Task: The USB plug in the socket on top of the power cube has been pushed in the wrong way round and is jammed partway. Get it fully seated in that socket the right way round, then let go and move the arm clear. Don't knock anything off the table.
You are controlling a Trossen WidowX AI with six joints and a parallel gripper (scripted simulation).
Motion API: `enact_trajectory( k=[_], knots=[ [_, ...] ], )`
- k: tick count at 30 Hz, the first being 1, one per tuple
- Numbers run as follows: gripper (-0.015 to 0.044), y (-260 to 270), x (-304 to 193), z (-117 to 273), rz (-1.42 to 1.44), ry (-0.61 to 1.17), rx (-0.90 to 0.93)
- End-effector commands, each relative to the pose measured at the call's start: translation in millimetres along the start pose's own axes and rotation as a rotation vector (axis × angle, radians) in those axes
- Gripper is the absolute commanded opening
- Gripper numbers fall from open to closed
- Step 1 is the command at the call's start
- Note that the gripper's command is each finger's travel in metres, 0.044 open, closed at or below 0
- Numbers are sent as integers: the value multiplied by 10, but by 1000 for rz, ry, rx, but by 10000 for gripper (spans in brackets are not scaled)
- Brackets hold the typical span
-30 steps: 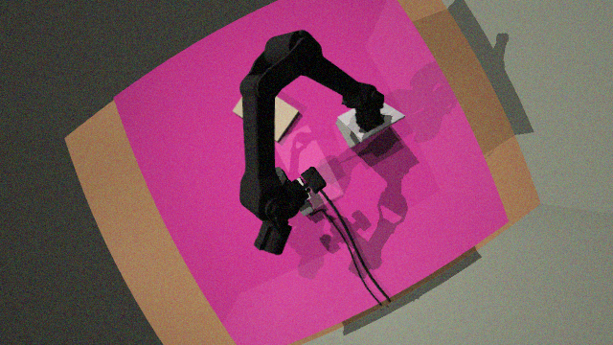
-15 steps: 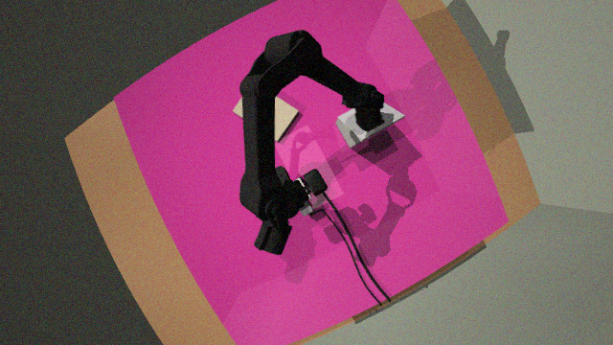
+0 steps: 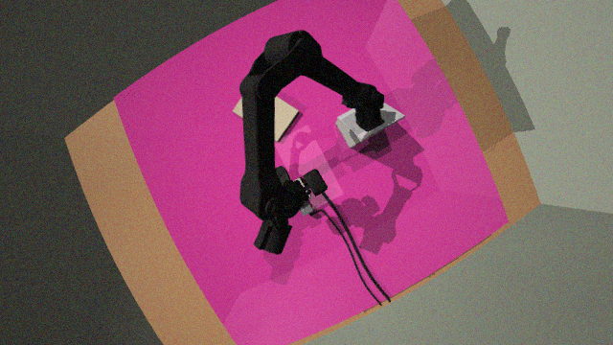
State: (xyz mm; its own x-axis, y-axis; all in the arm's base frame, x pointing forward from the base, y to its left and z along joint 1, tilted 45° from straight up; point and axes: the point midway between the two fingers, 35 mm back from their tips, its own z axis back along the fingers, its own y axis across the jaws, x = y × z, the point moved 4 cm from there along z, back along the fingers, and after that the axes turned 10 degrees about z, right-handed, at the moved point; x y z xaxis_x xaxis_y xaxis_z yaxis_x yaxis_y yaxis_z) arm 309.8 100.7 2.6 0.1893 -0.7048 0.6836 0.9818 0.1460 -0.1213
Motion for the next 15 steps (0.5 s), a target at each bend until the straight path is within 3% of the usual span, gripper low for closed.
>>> enact_trajectory(
  k=[1, 15],
  knots=[
    [0, 1, -2, 1, 1, 10, 1],
    [0, 3, -6, -15, 0, 21, 4]
  ],
)
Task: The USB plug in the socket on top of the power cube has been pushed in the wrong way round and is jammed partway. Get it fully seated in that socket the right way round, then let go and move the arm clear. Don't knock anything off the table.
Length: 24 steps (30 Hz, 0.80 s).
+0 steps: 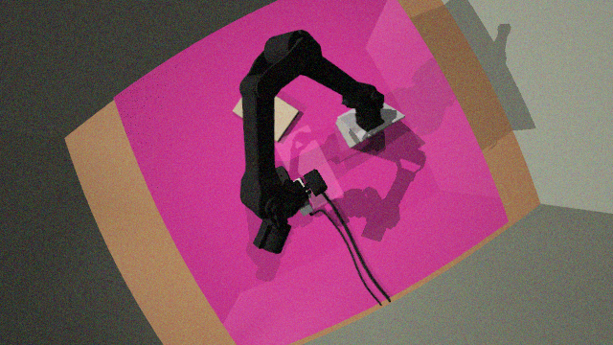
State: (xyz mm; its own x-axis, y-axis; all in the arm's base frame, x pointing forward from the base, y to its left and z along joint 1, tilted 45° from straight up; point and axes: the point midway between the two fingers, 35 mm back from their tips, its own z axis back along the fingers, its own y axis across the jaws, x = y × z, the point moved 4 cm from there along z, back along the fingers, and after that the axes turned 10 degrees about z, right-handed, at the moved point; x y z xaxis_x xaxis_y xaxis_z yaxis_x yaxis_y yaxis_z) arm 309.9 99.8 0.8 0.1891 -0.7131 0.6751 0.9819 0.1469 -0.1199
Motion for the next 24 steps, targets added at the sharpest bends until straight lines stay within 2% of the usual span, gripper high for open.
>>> enact_trajectory(
  k=[1, 24],
  knots=[
    [0, 1, 0, 3, 0, 10, 2],
    [0, 6, -6, -24, -1, 29, 6]
  ],
)
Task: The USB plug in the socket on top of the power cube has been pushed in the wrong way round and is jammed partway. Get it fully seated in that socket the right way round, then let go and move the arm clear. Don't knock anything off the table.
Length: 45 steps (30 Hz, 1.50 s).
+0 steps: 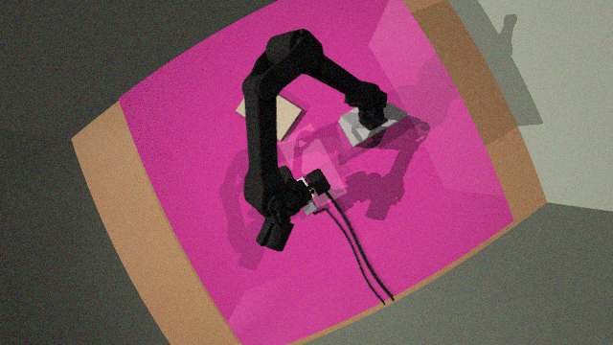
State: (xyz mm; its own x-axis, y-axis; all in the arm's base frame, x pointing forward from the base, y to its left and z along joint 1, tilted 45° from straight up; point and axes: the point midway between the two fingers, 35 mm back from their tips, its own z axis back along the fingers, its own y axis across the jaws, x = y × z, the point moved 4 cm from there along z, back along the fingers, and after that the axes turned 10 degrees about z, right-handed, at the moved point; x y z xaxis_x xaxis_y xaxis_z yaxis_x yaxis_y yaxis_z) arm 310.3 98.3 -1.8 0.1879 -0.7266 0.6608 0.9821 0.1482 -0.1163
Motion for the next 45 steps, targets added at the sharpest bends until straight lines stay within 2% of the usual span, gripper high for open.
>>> enact_trajectory(
  k=[1, 45],
  knots=[
    [0, 1, 0, 4, 0, 10, 2],
    [0, 10, -10, -50, -2, 46, 9]
  ],
)
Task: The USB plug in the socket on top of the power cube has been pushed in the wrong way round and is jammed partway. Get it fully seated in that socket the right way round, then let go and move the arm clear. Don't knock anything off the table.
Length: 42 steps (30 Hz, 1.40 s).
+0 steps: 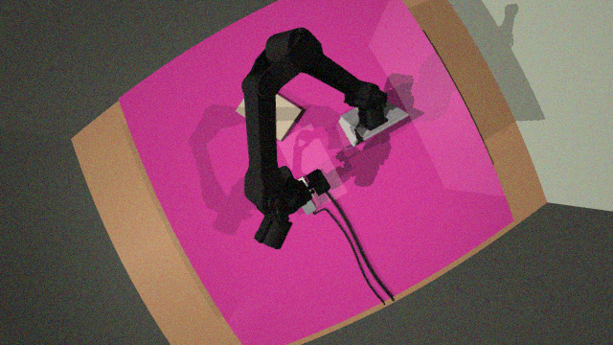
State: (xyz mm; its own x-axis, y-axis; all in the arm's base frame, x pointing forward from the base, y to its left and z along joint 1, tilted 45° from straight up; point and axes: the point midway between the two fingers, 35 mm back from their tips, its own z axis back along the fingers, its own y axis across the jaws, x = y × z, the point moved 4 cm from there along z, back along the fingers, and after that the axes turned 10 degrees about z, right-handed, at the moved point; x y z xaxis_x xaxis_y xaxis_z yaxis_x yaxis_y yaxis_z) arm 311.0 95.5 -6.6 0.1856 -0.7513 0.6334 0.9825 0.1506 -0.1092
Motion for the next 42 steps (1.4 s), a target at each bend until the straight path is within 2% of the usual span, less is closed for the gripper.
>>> enact_trajectory(
  k=[1, 42],
  knots=[
    [0, 2, -1, 3, 0, 10, 3],
    [0, 4, 0, -47, 0, 20, 5]
  ],
)
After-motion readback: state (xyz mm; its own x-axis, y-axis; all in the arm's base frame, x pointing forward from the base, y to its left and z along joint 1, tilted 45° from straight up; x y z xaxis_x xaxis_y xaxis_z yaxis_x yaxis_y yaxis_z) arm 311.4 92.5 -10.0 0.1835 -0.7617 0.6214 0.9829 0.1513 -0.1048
